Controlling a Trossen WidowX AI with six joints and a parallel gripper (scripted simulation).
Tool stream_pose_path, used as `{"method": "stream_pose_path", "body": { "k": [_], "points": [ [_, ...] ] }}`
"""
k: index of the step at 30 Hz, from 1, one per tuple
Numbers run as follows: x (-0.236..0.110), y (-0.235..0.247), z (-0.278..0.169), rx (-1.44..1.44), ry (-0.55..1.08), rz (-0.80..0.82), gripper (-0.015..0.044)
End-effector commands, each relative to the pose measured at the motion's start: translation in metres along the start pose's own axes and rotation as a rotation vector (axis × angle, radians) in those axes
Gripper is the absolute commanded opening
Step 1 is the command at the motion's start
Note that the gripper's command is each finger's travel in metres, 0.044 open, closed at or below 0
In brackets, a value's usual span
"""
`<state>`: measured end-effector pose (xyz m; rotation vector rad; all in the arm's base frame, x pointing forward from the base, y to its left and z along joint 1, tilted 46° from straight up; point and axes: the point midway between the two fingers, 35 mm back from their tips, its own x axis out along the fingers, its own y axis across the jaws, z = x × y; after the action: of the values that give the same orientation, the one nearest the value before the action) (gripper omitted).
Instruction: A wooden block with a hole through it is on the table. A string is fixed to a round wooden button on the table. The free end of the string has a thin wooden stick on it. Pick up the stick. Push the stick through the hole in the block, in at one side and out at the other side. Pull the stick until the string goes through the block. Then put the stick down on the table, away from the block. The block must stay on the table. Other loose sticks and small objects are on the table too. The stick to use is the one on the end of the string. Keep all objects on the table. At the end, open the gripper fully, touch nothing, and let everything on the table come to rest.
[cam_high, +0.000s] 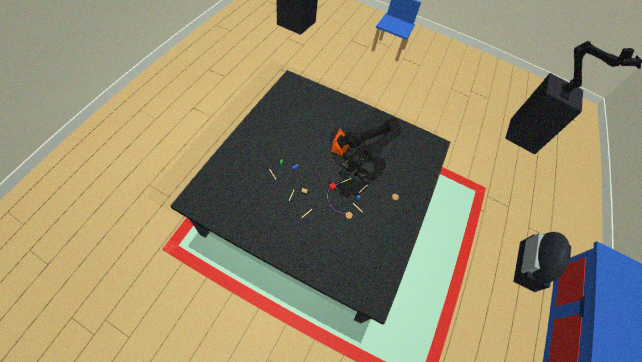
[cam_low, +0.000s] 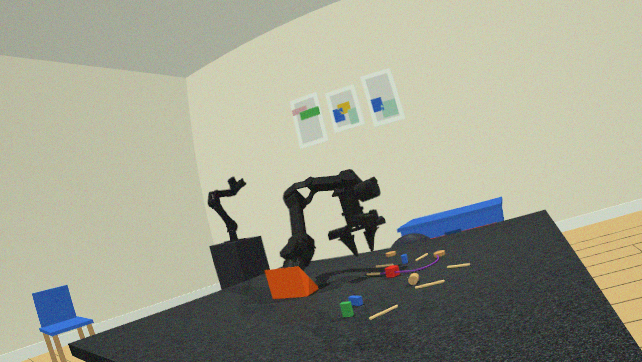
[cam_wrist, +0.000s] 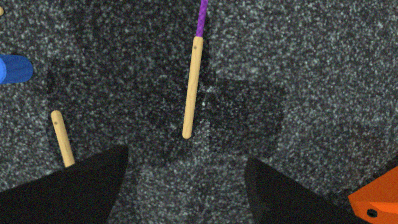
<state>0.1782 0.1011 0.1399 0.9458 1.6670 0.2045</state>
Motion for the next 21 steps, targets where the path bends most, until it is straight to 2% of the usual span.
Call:
{"method": "stream_pose_path", "body": {
  "k": [1, 4, 7, 21],
  "points": [
    [0.000, 0.000, 0.000, 0.002, -0.003, 0.001, 0.0368],
    [-0.014, 0.000, 0.003, 0.001, -0.002, -0.002, 0.0440],
    [-0.029, 0.000, 0.004, 0.000, 0.000, -0.001, 0.0440],
    [-0.025, -0.001, 0.003, 0.006, 0.004, 0.003, 0.0440]
  ]
}}
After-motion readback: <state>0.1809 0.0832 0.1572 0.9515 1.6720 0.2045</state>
